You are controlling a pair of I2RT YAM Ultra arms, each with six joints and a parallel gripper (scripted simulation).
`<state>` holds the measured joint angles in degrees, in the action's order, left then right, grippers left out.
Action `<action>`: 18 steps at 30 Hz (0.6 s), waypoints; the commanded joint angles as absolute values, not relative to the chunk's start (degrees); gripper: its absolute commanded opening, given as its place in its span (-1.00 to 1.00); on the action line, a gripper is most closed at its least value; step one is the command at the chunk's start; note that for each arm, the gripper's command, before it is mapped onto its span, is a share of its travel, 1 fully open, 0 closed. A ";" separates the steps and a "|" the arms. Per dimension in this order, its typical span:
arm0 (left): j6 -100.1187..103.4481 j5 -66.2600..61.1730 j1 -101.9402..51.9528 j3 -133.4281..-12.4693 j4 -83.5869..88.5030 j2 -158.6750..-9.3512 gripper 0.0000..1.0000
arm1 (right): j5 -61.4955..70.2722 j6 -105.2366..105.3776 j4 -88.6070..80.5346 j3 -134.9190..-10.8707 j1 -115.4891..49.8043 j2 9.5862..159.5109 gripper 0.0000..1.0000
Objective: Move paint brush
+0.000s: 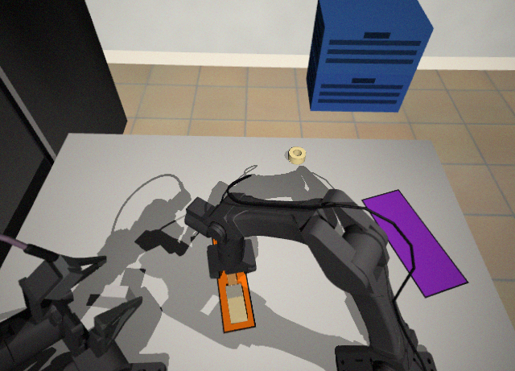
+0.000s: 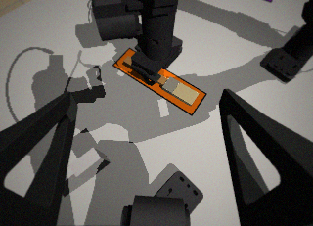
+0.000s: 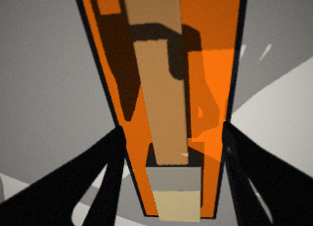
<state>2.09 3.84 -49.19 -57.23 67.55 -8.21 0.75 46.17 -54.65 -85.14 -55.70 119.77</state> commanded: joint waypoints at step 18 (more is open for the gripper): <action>1.78 3.30 -48.96 -57.45 67.33 -7.73 1.00 | -0.12 46.86 -66.60 -94.16 -56.55 116.22 1.00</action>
<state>2.09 3.84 -49.19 -57.23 67.55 -8.21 0.75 46.19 -64.18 -92.49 -55.70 116.25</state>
